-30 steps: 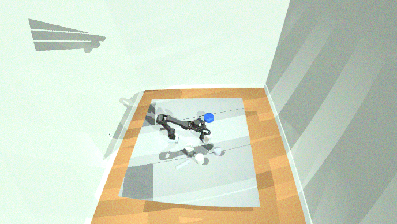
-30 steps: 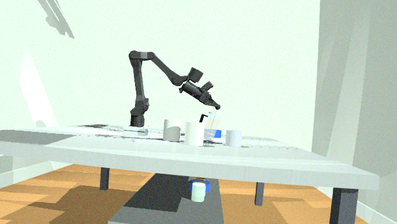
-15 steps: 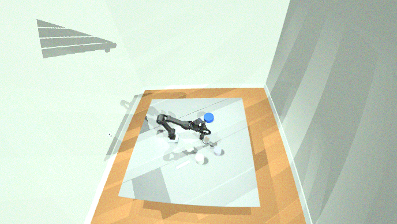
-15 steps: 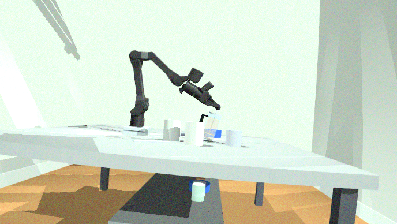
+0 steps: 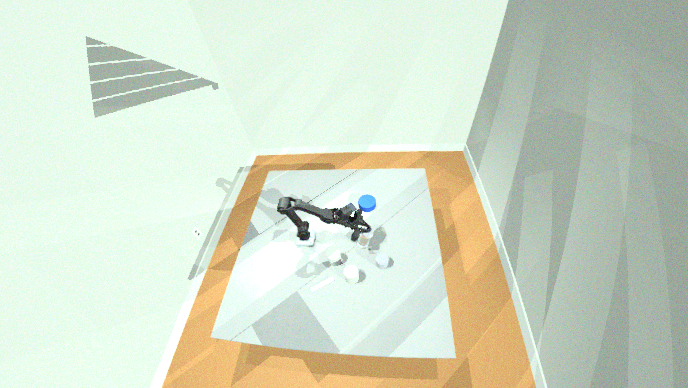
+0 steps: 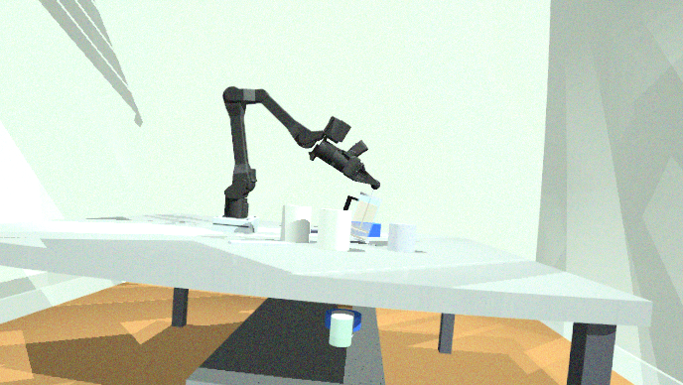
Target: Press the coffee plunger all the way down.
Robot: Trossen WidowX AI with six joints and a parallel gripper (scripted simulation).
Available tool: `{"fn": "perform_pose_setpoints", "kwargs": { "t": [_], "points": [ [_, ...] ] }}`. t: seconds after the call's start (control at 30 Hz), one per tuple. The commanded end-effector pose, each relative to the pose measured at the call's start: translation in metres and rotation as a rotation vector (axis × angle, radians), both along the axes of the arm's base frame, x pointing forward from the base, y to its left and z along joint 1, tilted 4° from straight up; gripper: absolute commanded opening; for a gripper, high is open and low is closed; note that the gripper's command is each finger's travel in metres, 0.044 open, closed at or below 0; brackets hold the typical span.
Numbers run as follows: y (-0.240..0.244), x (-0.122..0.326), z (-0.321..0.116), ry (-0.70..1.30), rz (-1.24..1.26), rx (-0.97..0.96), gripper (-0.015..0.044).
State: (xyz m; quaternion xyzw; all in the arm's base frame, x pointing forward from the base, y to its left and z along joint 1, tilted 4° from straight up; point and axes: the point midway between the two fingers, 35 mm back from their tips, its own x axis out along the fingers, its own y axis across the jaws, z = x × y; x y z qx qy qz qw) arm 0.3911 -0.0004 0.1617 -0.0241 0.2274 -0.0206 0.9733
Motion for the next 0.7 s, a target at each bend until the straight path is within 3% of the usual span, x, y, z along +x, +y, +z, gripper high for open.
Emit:
{"fn": "perform_pose_setpoints", "kwargs": {
  "t": [0.0,0.67],
  "points": [
    [-0.0005,-0.0004,-0.0088,0.027,0.002,-0.006,0.0117],
    [-0.0005,0.0012,-0.0086,0.027,0.002,-0.006,0.0117]
  ]
}}
